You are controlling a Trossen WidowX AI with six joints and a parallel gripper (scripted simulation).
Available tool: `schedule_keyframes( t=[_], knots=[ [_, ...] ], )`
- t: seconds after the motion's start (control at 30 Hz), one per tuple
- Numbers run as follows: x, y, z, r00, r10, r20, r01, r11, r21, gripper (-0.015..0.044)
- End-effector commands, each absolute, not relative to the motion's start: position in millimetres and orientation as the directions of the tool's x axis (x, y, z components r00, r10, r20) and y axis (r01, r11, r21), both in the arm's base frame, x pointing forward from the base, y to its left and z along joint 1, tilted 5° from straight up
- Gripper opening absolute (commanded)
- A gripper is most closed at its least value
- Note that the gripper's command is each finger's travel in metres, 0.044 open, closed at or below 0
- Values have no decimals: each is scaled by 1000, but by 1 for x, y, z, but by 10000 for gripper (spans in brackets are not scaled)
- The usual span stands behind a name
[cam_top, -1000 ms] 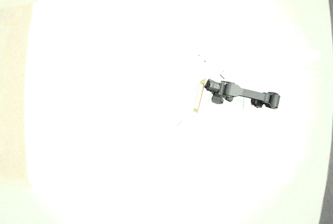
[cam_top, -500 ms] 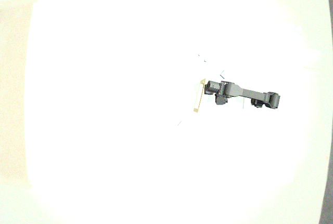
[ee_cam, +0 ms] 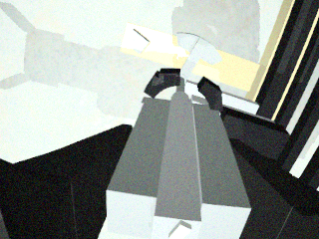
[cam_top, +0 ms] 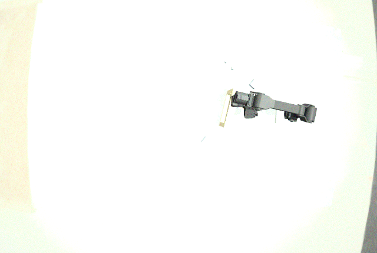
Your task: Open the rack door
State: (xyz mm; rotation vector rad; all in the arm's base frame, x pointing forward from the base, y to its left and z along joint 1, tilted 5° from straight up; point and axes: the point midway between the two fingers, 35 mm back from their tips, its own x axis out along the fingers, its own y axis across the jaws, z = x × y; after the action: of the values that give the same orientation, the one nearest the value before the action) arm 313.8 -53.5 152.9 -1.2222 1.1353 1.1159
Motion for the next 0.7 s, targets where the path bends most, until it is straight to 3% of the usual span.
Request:
schedule_keyframes(
  t=[0.0,0.67],
  knots=[
    [314,-53,152,104,19,-994,-994,28,-103,164],
    [314,-53,152,104,19,-994,-994,28,-103,31]
  ],
)
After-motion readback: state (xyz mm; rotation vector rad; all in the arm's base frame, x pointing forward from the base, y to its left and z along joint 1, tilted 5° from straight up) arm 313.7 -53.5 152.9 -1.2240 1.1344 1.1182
